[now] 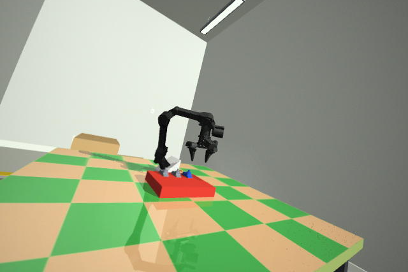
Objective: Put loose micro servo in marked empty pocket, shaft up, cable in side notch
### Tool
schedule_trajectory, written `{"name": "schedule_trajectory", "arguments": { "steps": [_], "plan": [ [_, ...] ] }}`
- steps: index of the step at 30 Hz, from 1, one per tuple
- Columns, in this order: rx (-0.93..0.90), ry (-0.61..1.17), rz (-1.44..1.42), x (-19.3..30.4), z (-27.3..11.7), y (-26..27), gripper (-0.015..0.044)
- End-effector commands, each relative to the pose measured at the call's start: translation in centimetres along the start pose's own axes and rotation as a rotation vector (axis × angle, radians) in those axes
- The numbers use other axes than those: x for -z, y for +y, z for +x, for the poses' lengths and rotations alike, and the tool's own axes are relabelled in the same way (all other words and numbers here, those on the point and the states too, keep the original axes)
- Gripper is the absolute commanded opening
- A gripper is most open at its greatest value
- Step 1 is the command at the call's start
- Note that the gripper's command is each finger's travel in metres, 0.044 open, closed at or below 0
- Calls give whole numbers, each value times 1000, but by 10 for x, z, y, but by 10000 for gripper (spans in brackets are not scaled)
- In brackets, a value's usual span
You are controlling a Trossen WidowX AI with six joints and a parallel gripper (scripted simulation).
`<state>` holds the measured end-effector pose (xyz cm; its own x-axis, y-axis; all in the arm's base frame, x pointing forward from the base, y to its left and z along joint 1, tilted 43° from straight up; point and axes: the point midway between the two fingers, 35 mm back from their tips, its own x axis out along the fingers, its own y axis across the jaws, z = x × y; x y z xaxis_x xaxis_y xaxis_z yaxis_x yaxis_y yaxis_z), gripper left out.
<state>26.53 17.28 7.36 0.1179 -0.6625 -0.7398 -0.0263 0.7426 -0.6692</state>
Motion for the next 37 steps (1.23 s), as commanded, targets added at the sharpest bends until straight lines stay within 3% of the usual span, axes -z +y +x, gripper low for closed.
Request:
{"name": "schedule_trajectory", "arguments": {
  "steps": [1,5,37],
  "plan": [
    [-11,-21,-15,-1,-14,0,440],
    [-49,-62,-34,6,-38,0,440],
    [-49,-62,-34,6,-38,0,440]
  ]
}}
